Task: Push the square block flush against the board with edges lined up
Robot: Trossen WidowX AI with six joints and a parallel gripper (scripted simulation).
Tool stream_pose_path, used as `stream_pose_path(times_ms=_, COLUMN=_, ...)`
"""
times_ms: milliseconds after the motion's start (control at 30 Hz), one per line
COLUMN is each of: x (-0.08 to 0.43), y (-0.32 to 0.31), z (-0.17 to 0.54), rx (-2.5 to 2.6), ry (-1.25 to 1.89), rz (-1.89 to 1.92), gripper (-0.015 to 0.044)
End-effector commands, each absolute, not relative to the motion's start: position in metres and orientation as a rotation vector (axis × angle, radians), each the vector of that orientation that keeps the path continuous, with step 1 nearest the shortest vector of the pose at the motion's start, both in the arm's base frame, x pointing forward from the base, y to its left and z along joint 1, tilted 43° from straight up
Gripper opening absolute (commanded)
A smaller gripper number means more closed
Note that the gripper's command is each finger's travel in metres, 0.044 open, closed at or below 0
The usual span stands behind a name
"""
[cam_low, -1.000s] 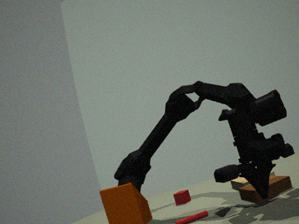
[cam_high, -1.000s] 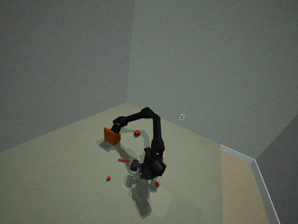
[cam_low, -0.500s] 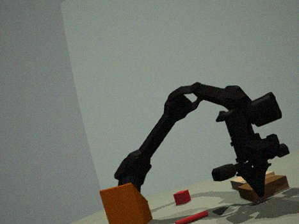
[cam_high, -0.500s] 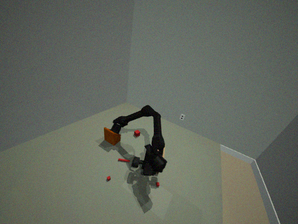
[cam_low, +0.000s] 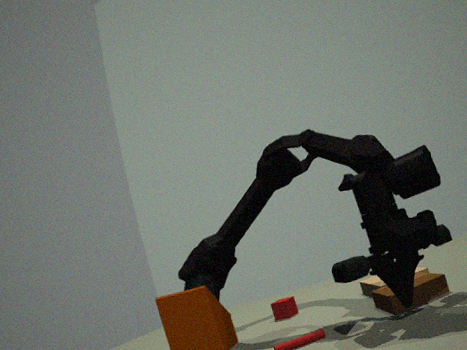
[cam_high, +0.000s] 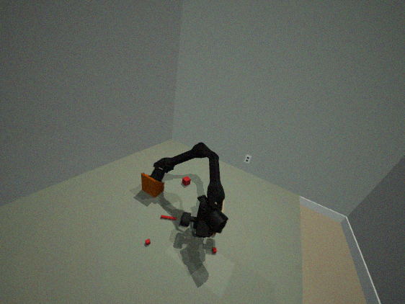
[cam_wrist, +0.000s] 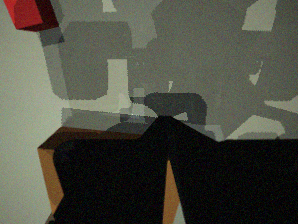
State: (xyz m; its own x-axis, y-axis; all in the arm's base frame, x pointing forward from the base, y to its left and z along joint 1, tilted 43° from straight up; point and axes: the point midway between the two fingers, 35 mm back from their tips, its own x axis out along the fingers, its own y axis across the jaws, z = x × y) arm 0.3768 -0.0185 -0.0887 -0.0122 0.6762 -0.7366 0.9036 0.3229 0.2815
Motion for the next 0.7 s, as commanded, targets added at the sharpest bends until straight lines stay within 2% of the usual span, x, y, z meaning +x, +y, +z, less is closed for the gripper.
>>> stream_pose_path(times_ms=0, x=0.380, y=-0.023, z=-0.093, rx=1.424, ry=1.754, rz=-0.339, gripper=0.0000)
stream_pose_path(times_ms=667, x=0.392, y=-0.045, z=-0.115, rx=1.423, ry=1.753, rz=-0.339, gripper=0.0000)
